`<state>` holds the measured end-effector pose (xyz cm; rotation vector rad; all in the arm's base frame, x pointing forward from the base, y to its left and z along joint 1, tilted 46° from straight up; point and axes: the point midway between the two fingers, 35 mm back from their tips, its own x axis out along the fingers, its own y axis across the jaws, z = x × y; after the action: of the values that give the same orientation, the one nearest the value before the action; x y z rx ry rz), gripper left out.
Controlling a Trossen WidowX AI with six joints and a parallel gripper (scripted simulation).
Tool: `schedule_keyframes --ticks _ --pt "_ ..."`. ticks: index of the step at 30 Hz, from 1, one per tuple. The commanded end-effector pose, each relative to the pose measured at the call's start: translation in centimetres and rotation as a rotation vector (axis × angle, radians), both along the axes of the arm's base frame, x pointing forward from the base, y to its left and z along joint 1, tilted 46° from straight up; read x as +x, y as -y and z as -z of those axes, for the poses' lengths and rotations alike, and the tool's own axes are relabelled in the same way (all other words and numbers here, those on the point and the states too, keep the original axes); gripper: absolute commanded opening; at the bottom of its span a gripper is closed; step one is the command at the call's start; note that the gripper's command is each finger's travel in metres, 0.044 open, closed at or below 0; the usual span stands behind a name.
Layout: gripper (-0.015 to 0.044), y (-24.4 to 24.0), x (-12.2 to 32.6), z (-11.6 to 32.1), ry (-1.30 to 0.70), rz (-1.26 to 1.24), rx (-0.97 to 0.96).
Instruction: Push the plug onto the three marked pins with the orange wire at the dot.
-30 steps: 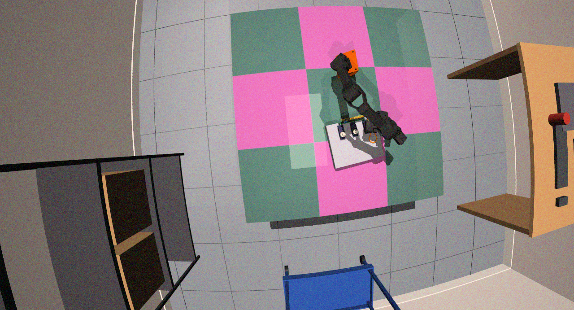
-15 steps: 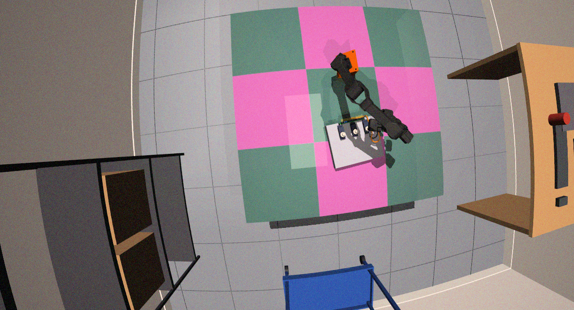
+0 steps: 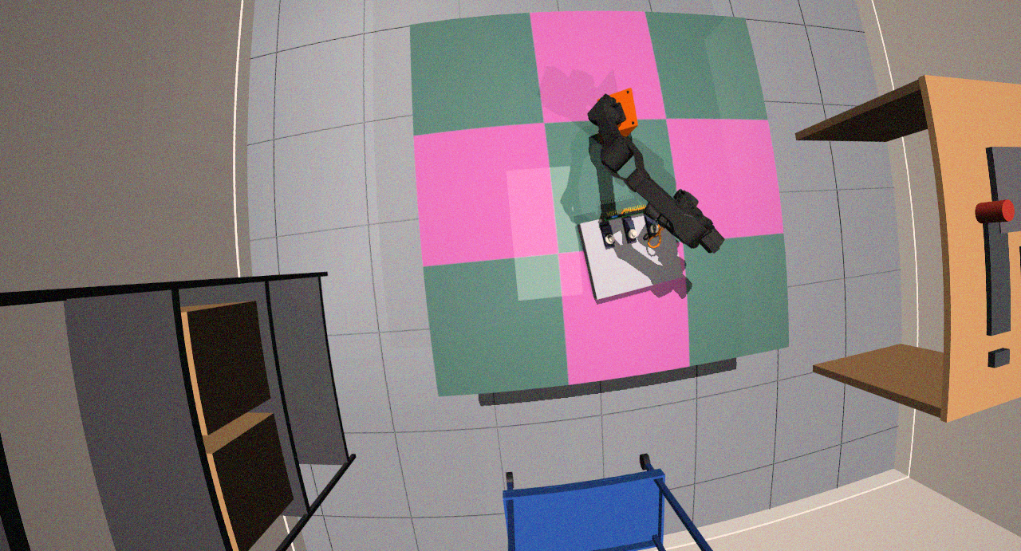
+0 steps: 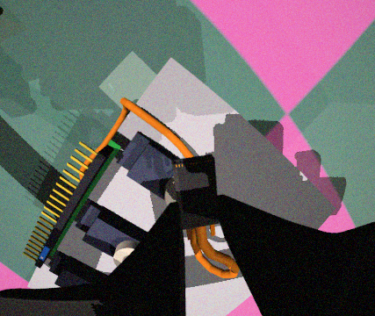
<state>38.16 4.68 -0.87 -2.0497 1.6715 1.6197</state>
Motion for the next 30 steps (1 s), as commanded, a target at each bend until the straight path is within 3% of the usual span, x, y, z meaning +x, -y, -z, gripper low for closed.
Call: schedule_keyframes --ticks 1,30 --pt "0.0000 0.4 -0.5 -1.0 0.091 0.084 -0.017" --pt "0.0000 4.3 -5.8 -6.3 0.786 0.801 -0.144"
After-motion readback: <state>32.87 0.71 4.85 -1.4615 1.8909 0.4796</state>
